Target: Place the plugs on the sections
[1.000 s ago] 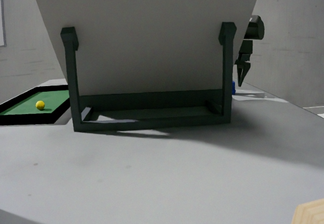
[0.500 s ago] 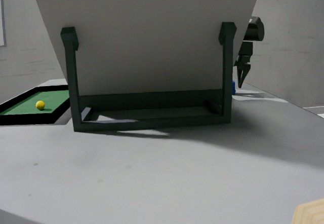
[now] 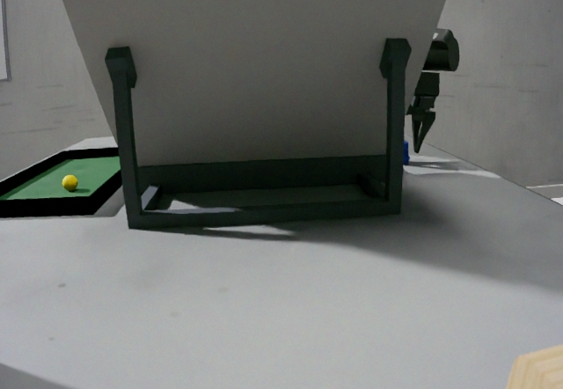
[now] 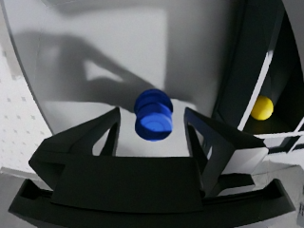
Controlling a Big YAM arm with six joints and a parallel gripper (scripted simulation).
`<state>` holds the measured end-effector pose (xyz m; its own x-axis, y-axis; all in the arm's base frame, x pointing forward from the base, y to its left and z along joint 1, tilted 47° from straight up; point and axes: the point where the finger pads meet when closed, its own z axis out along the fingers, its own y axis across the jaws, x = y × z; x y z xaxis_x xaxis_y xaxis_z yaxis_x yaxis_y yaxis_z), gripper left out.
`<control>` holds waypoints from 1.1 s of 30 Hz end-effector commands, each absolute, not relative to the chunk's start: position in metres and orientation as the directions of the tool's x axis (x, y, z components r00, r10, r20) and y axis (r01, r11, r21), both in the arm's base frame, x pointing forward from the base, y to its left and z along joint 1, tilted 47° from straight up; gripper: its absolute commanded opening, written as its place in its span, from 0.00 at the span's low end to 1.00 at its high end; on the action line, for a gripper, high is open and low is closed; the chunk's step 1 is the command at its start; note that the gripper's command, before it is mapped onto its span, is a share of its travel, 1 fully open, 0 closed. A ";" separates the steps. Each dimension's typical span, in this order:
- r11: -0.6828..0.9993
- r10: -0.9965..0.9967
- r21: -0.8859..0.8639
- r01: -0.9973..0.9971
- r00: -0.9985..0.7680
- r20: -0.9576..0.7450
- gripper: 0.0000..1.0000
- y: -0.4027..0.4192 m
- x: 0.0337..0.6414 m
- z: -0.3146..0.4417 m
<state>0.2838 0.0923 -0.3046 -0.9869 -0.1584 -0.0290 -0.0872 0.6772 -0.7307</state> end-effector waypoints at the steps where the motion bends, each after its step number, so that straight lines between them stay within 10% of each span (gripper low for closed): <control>1: 0.679 -0.153 -0.730 -0.081 -0.988 -0.033 0.63 0.090 0.286 -0.308; 33: 0.680 -0.153 -0.729 -0.081 -0.988 -0.033 0.63 0.087 0.286 -0.309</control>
<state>0.2825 0.0894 -0.3052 -0.9870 -0.1582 -0.0290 -0.0870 0.6770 -0.7308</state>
